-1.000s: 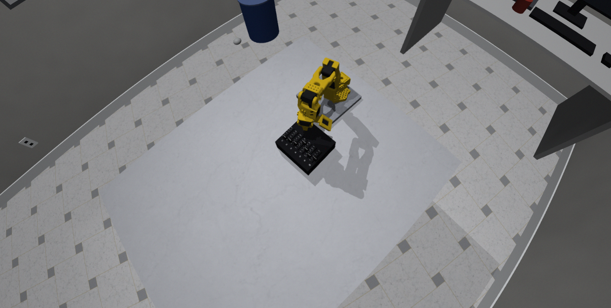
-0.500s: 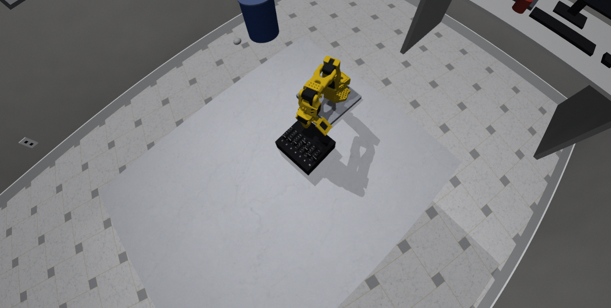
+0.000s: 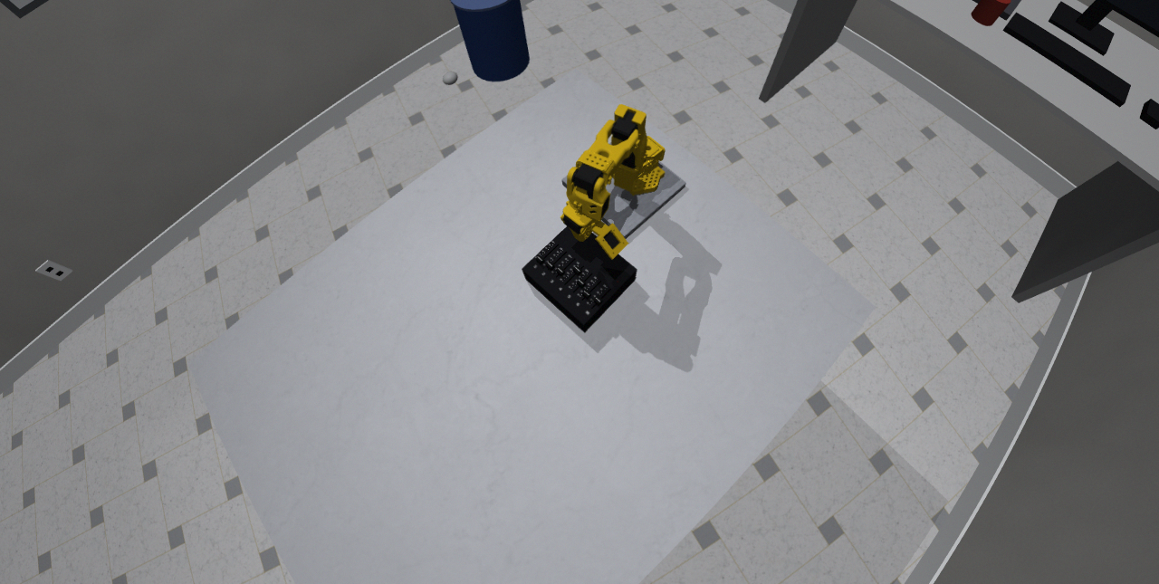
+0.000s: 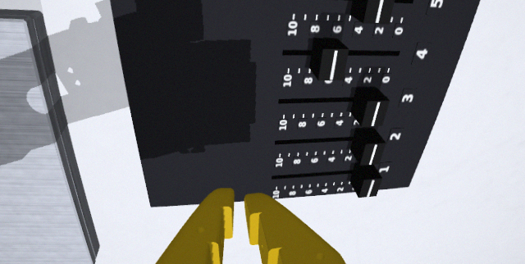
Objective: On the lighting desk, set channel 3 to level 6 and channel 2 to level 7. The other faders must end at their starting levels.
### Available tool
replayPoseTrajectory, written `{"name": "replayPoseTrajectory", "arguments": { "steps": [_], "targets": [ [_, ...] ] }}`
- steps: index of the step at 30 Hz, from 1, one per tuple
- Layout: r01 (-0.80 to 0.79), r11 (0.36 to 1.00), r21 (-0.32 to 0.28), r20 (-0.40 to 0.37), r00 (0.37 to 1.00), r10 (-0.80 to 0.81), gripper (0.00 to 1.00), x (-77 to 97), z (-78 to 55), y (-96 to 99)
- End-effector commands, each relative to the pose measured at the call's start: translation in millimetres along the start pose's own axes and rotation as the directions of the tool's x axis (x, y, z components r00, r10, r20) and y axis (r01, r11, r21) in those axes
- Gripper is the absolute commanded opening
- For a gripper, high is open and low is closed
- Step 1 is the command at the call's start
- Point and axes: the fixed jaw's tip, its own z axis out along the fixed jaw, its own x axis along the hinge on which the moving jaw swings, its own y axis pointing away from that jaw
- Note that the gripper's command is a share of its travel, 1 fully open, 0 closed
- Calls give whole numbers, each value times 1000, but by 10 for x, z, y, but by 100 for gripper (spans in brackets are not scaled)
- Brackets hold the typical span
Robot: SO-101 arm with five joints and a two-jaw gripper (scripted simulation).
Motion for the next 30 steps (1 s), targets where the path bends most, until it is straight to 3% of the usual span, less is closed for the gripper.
{"name": "replayPoseTrajectory", "arguments": {
  "steps": [1,10,19,30],
  "targets": [
    [-22,1000,-6,-1,1000,22,0,25,-3,25],
    [-22,1000,2,0,1000,22,0,34,5,-30],
    [-22,997,69,3,1000,22,0,138,107,-417],
    [-21,990,136,-3,1000,22,0,306,267,-730]
  ]
}}
